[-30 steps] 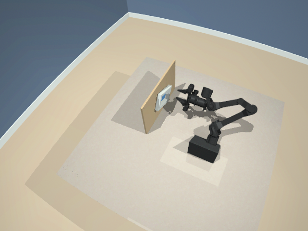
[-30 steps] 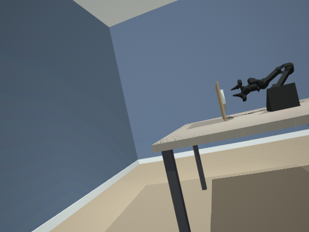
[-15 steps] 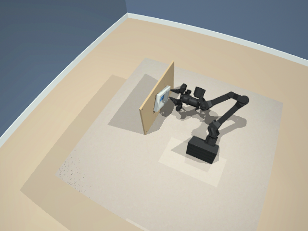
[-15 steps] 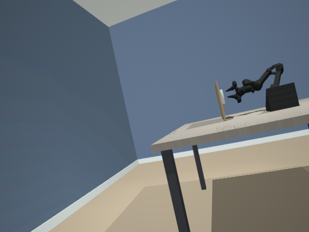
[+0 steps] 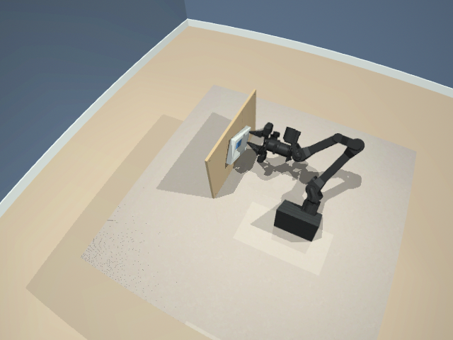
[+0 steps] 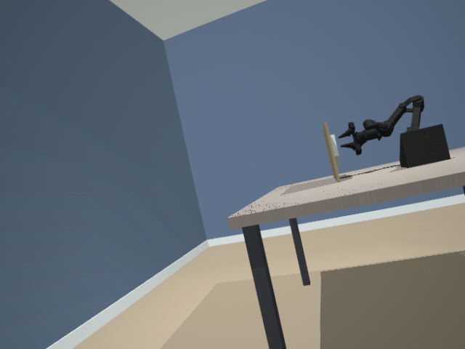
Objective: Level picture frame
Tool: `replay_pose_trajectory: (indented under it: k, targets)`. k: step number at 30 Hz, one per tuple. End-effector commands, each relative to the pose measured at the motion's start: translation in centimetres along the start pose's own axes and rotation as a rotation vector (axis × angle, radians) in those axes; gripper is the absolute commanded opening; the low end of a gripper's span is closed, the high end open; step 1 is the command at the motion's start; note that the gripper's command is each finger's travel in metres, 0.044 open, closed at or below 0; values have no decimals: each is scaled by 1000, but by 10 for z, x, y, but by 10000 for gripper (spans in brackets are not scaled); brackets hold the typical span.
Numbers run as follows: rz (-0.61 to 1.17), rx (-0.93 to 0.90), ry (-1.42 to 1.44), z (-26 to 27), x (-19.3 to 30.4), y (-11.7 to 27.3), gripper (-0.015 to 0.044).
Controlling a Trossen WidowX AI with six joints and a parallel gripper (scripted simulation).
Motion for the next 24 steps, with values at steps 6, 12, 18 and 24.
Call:
replay_pose_trajectory:
  k: [6,12,18,24]
  targets:
    - [-4,-2,-4,1,-1,-14,260]
    - [-5,-2,-4,1,-1,-24,260]
    - [-5,-3,-4,0,0,-33,260]
    - [-5,-3,-4,0,0,-33,260]
Point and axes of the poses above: the point midway between the two fingers, 35 mm back from their tips, its own y axis back along the fingers, its own z axis across the jaws, x = y × z, the point moved 9 cm from there along y, back along the fingers, and after that the axes turned 3 degrees about y, right-handed, at the moved point
